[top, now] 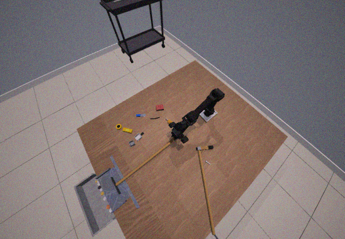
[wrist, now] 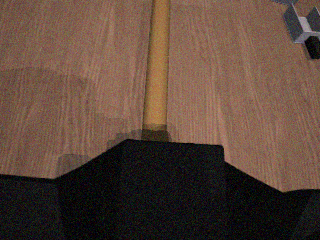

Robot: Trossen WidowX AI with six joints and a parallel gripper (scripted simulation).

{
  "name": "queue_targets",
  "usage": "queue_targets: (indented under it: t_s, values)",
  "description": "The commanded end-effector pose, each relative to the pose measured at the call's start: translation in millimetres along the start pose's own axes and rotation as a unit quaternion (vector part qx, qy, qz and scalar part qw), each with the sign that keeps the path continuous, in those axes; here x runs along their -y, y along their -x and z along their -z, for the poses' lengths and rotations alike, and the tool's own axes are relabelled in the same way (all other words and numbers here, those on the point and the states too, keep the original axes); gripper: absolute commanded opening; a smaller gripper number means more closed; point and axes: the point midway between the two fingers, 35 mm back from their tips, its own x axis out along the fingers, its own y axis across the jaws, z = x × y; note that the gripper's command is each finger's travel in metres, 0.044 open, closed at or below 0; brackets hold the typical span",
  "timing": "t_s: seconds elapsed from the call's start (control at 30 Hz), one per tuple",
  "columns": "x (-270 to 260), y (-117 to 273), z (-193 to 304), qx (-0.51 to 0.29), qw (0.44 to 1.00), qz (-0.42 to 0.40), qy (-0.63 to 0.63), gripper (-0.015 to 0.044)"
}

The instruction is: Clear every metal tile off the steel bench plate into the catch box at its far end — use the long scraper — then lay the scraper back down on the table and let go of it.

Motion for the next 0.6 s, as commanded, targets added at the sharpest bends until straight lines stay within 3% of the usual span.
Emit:
queue_targets:
  t_s: [0.0, 0.57]
  values:
    - [0, 7, 2, 0.006, 1.000, 0.001, -0.001, 0.0000]
    - [0, 22, 21, 0.007, 1.000, 0.001, -0.001, 0.0000]
